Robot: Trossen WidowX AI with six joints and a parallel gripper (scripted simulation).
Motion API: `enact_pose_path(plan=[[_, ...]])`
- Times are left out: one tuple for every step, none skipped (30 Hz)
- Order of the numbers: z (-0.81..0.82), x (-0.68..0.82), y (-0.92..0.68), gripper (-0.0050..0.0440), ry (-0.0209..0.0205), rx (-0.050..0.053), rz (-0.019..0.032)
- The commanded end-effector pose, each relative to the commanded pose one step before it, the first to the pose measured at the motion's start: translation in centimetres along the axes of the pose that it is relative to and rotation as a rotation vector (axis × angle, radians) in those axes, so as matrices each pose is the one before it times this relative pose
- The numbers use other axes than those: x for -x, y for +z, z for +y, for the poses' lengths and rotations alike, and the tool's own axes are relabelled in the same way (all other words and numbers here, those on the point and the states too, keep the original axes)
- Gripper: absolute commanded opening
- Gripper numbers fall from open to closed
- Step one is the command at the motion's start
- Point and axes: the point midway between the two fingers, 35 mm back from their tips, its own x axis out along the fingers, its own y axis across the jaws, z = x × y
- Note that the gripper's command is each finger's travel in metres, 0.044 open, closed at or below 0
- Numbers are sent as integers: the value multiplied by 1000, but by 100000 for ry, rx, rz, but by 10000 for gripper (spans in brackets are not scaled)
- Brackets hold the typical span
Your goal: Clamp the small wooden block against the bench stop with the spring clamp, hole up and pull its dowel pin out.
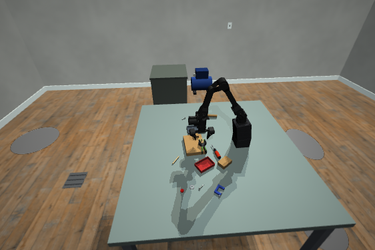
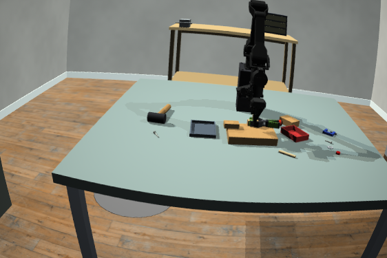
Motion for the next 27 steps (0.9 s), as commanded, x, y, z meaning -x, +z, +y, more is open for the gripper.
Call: enact_pose_path(plan=[[-302,-510,-79,430,-1150,259,574],[0,0,0,420,0,0,0],[0,0,0,410,0,0,0],[0,0,0,400,0,0,0],[0,0,0,390,0,0,0],[0,0,0,380,0,0,0],[0,0,0,370,0,0,0],[0,0,0,360,0,0,0],[0,0,0,350,0,0,0],[0,0,0,340,0,0,0],[0,0,0,340,0,0,0],[0,0,0,340,0,0,0],[0,0,0,330,0,0,0],[0,0,0,320,0,0,0],[0,0,0,310,0,0,0],[0,0,0,300,0,0,0],[0,0,0,290,0,0,0],[0,0,0,280,0,0,0],[0,0,0,270,0,0,0],[0,0,0,260,0,0,0],[0,0,0,250,0,0,0],[0,0,0,240,0,0,0],[0,0,0,230,0,0,0],[0,0,0,220,0,0,0],[0,0,0,210,0,0,0],[0,0,0,200,0,0,0],[0,0,0,190,0,0,0]])
